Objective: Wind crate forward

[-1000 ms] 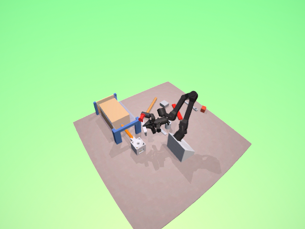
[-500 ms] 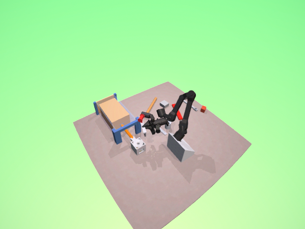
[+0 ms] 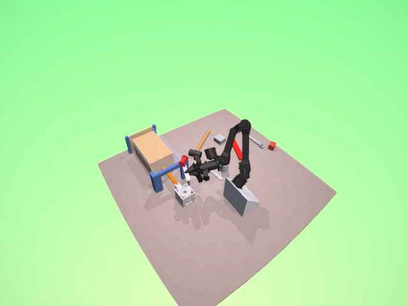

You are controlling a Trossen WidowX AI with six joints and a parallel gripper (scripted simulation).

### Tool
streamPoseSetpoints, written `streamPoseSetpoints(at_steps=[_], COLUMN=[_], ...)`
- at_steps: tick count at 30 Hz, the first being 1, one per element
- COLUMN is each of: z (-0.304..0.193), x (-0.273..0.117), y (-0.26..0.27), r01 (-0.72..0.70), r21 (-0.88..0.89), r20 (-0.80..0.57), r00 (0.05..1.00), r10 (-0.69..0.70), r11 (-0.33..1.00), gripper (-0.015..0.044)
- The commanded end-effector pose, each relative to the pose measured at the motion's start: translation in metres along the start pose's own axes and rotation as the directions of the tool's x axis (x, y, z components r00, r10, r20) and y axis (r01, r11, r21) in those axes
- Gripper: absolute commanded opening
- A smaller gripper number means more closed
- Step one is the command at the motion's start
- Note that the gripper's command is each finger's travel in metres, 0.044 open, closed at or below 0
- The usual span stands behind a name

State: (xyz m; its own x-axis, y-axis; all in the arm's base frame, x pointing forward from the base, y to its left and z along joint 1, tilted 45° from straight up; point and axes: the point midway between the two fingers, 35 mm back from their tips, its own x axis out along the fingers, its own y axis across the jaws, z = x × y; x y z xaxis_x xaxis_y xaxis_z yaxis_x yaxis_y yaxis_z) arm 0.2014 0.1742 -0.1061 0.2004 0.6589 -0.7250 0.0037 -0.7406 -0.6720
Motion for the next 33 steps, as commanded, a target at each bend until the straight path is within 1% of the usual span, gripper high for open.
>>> streamPoseSetpoints(at_steps=[1,8,17,23,33], z=[0.001,0.007,0.007,0.004,0.005], x=[0.013,0.028,0.029,0.035,0.035], y=[0.0,0.004,0.005,0.009,0.014], r01=[0.01,0.013,0.015,0.057,0.058], r21=[-0.003,-0.002,-0.003,-0.027,-0.026], r20=[-0.004,-0.005,-0.004,0.009,0.009], r00=[1.0,1.0,1.0,0.998,0.998], r10=[-0.01,-0.013,-0.015,-0.056,-0.057], r11=[1.0,1.0,1.0,0.998,0.998], gripper=[0.0,0.0,0.0,0.0,0.0])
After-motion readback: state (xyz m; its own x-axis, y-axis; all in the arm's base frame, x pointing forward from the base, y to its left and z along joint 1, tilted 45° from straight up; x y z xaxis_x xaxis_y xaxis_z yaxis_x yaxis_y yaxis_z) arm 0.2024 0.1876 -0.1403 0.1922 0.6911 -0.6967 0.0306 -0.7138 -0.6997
